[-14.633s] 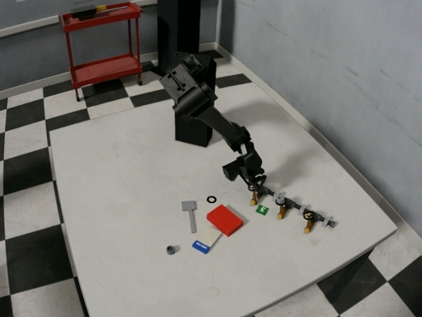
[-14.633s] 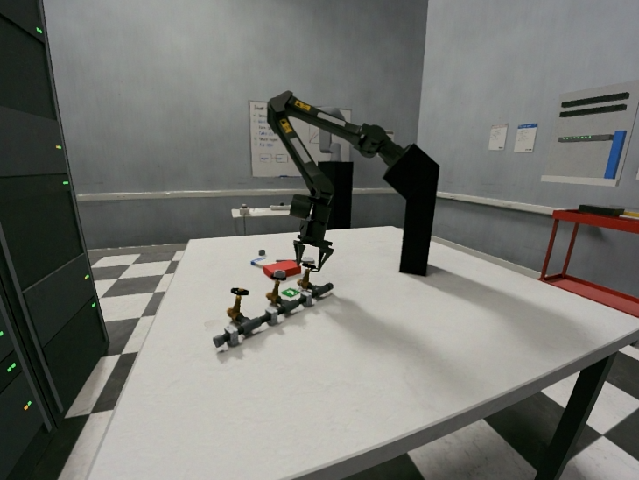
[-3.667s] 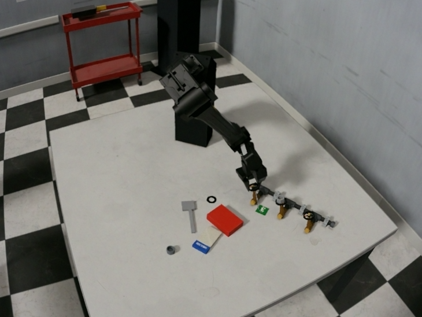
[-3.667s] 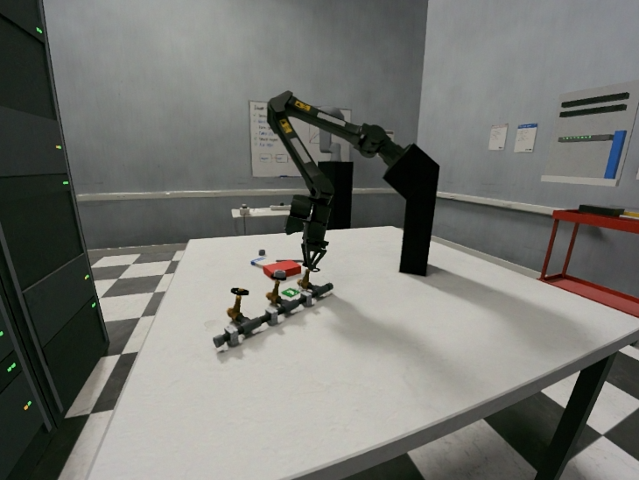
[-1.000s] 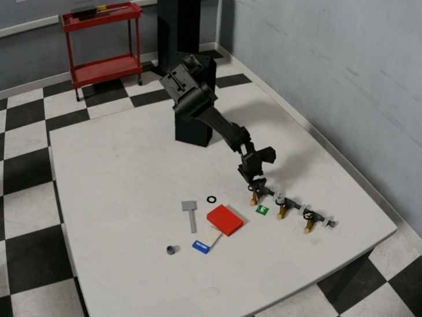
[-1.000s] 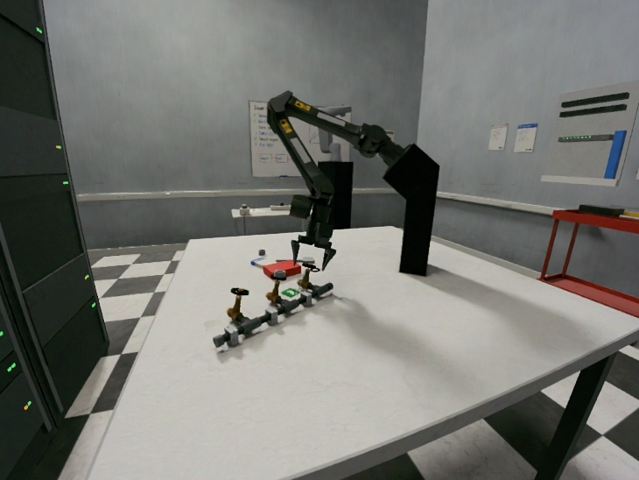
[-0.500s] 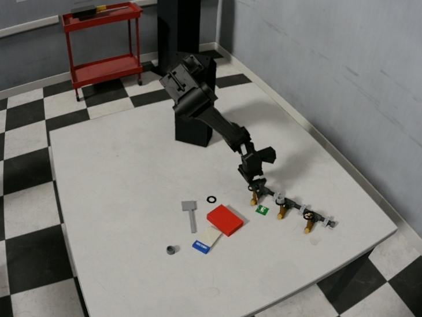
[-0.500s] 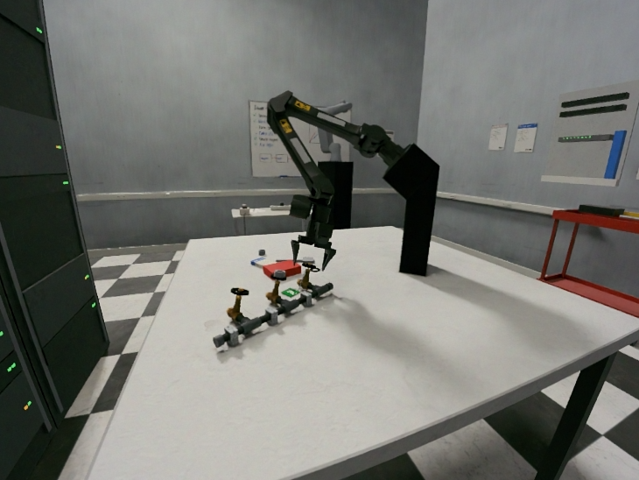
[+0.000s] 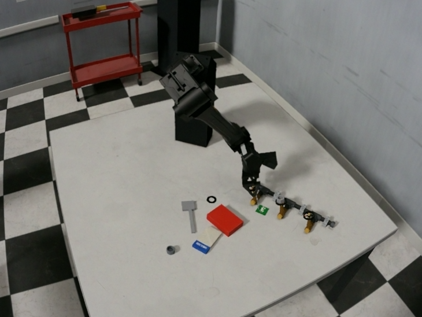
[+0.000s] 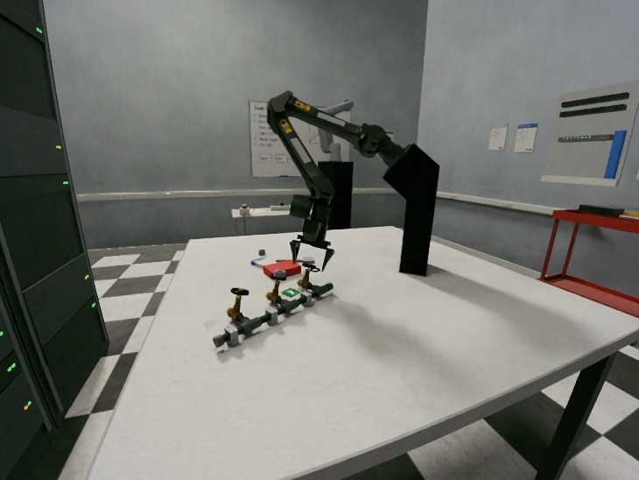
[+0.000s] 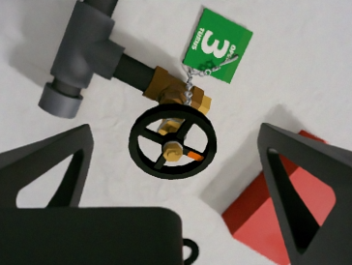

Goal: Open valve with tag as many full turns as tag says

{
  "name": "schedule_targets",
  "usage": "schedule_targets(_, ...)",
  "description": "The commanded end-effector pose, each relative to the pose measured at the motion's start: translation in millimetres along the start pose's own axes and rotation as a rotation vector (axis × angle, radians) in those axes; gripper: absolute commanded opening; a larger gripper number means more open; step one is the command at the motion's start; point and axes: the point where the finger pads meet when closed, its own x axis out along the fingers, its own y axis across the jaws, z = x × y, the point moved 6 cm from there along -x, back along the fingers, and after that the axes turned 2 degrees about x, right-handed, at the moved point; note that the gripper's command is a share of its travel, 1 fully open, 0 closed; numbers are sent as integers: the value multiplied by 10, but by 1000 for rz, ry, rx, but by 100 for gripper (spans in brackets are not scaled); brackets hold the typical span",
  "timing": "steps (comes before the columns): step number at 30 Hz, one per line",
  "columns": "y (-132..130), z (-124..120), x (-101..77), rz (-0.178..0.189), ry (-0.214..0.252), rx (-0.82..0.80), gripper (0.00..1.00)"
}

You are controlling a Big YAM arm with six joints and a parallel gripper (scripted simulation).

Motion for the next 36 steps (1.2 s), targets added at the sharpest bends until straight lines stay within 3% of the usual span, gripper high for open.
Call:
schedule_targets(1, 38, -57, -7, 12, 14, 280, 100)
schedule_targets(14, 44, -64, -8, -11, -5, 1074, 100)
schedule_targets(16, 44, -64, -8, -11, -5, 1074, 100)
schedule_targets(17, 27, -60, -13, -14, -8, 1220, 100)
schedule_targets(24, 11, -58, -19, -23, -30, 1620, 100)
schedule_targets(31, -27, -41, -12, -21, -46, 2024, 100)
schedule_targets(33, -27, -41, -12, -21, -46, 2024, 100)
schedule_targets(34, -31, -39, -12, -17, -39, 2167, 100)
schedule_targets(36, -32, -36, -12, -14, -35, 2275, 100)
